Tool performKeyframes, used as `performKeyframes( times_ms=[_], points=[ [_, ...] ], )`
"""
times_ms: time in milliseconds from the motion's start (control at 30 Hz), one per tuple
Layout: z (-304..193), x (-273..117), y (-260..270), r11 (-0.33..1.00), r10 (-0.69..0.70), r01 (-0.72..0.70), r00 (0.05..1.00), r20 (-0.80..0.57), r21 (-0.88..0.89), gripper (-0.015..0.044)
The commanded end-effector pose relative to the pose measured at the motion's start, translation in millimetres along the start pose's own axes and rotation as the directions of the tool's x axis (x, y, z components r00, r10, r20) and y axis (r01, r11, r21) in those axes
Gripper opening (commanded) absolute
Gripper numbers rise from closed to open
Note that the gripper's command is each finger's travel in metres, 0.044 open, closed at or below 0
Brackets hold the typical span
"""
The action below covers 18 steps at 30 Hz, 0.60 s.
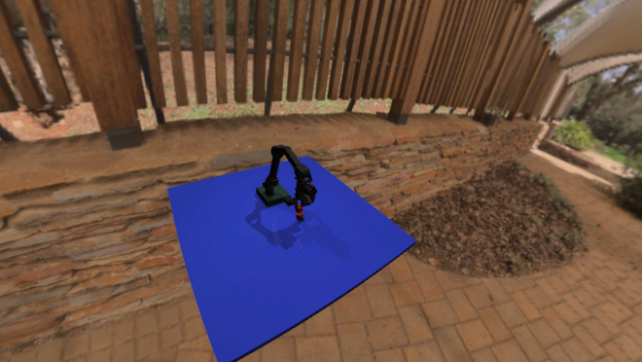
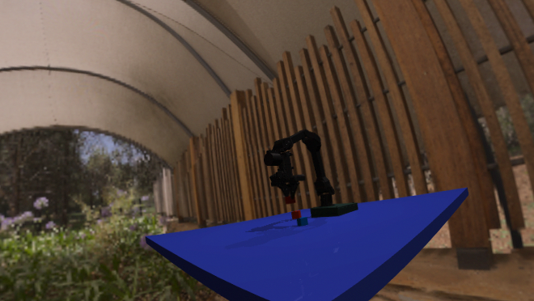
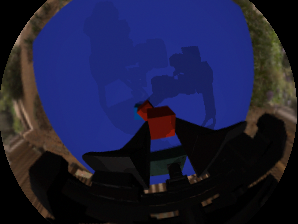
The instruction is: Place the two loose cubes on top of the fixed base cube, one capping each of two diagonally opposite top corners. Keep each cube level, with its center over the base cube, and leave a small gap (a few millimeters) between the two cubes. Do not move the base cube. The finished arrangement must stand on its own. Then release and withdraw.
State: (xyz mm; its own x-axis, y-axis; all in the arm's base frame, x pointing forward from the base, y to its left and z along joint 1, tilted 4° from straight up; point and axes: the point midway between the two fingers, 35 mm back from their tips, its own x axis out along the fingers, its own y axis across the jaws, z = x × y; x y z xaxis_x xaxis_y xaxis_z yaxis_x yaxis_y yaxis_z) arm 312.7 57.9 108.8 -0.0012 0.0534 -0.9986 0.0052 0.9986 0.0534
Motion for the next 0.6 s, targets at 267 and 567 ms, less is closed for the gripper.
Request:
performKeyframes(
  times_ms=[267, 567],
  points=[
    [-12, 4, 21, 0.940, 0.004, -0.001, 1.000, -0.007, 0.340, 0.0105],
    [-21, 5, 36, 0.821, 0.005, 0.000, 1.000, -0.008, 0.571, 0.0105]
  ],
)
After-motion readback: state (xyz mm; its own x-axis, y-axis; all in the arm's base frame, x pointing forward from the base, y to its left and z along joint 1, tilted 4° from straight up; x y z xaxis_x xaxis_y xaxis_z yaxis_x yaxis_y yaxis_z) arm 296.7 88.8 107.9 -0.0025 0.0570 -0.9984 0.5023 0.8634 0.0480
